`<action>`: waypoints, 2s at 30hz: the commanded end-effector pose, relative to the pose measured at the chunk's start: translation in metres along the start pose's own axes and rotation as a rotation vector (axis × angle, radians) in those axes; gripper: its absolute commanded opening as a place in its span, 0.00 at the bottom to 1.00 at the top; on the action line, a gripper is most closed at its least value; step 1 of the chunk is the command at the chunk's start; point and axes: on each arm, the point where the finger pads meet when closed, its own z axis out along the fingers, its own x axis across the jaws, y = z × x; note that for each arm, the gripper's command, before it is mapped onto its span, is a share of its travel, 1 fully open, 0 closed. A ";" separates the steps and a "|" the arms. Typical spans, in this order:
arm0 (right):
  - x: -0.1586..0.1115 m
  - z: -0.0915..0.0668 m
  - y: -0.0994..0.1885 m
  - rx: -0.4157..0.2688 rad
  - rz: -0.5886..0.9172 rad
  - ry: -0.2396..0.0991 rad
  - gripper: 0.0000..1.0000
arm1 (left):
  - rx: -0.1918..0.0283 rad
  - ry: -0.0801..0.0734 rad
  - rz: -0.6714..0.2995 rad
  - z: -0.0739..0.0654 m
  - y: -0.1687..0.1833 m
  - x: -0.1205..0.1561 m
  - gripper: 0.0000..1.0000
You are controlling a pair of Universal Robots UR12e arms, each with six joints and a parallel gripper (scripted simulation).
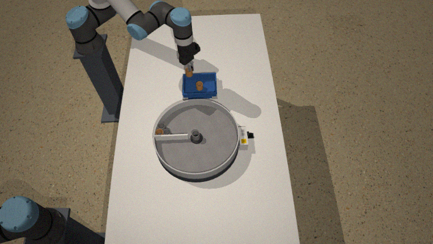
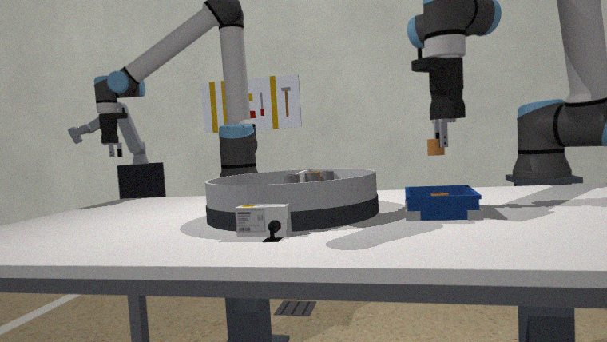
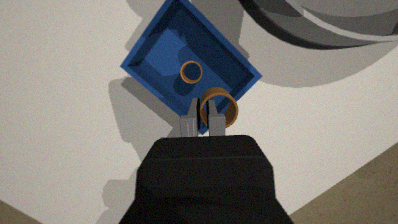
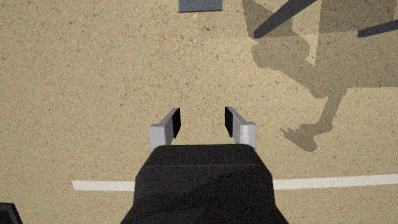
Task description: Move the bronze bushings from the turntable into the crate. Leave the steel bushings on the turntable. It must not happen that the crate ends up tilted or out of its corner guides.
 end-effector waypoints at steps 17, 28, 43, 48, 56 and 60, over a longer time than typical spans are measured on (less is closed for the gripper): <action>0.001 0.000 0.000 0.001 -0.001 0.000 1.00 | -0.001 0.000 0.001 0.070 0.000 0.002 0.00; 0.001 0.000 0.000 0.001 -0.001 0.000 1.00 | 0.008 0.000 0.001 0.069 -0.004 0.002 0.00; 0.001 0.000 0.000 0.001 -0.001 0.000 1.00 | 0.005 0.000 0.001 0.071 -0.003 0.002 0.00; 0.001 0.000 0.000 0.001 -0.001 0.000 1.00 | 0.005 0.000 0.001 0.071 -0.003 0.002 0.00; 0.001 0.000 0.000 0.001 -0.001 0.000 1.00 | 0.005 0.000 0.001 0.071 -0.003 0.002 0.00; 0.001 0.000 0.000 0.001 -0.001 0.000 1.00 | 0.005 0.000 0.001 0.071 -0.004 0.002 0.00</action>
